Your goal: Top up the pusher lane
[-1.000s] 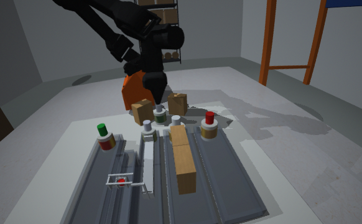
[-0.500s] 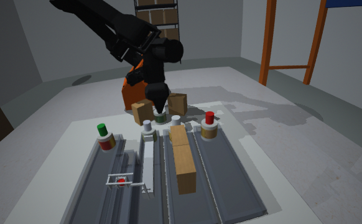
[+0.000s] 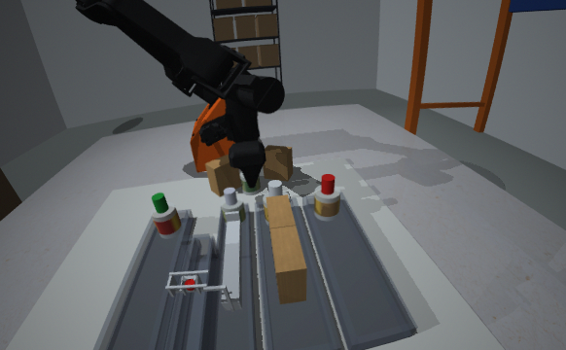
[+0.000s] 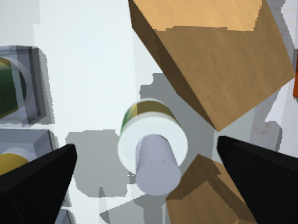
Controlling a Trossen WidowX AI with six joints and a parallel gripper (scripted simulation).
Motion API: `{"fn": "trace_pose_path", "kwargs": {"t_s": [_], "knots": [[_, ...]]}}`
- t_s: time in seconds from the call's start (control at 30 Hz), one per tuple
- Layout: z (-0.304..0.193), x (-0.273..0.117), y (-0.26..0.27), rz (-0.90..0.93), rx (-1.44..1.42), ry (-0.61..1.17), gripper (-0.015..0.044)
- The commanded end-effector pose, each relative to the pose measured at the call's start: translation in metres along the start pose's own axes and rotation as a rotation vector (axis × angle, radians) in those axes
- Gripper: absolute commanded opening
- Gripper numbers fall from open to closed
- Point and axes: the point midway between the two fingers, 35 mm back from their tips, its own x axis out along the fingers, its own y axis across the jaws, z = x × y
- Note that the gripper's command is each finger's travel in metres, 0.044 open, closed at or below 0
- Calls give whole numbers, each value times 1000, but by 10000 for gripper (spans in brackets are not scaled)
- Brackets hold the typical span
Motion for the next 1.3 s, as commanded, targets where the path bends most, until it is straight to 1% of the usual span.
{"fn": "trace_pose_path", "kwargs": {"t_s": [0.0, 0.17, 0.5, 0.7, 0.8, 0.87, 1.27], "knots": [[1, 8, -2, -3, -5, -6, 440], [2, 13, -2, -3, -5, -7, 440], [2, 13, -2, -3, -5, -7, 177], [2, 13, -2, -3, -5, -7, 138], [1, 10, -2, -3, -5, -6, 59], [0, 1, 1, -2, -6, -2, 6], [-2, -68, 6, -3, -6, 4, 0]]}}
